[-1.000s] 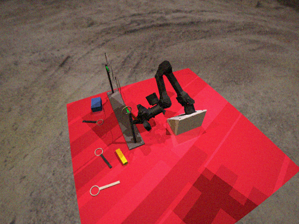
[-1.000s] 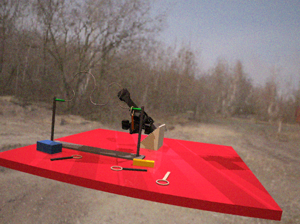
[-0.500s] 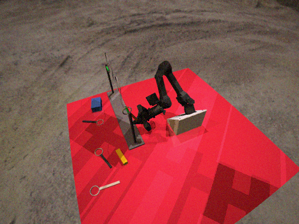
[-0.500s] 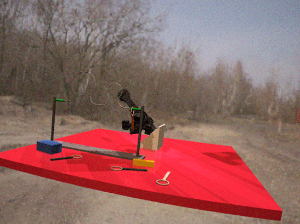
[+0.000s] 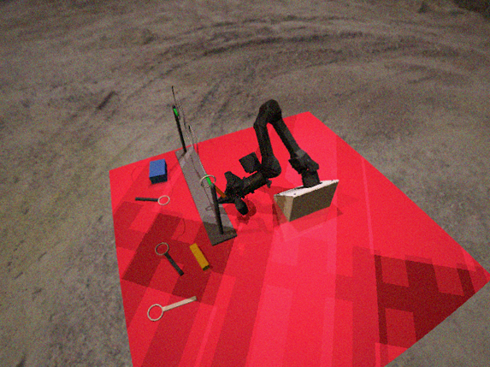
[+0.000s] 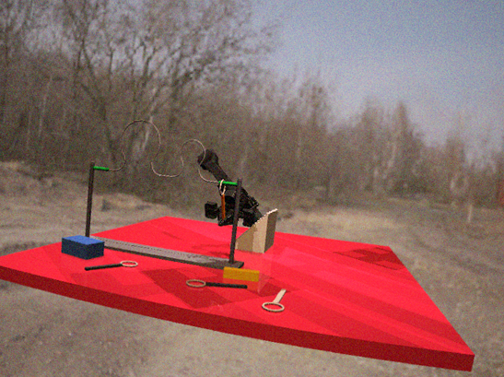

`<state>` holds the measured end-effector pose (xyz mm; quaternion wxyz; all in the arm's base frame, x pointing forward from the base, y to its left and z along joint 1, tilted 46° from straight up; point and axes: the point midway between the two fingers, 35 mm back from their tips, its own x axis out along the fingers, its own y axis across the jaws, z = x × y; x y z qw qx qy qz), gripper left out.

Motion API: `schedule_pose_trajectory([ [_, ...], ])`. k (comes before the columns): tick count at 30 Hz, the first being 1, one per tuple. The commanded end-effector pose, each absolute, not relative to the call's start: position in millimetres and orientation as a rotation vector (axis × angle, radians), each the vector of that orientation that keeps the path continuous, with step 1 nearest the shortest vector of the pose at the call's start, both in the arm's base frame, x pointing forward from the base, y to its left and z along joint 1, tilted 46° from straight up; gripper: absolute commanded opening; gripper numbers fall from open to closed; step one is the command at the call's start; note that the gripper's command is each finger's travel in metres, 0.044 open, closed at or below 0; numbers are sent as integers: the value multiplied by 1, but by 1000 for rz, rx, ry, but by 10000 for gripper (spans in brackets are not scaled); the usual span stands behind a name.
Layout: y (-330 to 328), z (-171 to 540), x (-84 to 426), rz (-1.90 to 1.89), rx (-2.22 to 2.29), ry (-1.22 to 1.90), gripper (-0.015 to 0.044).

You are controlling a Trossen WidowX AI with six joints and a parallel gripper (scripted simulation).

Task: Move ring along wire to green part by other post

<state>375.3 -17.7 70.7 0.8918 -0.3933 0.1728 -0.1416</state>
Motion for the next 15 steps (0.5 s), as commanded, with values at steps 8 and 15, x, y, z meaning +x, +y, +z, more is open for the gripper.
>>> schedule_pose_trajectory([
  [8,-11,74,363,-292,-817,361,160],
  [15,0,78,336,-288,-821,363,160],
])
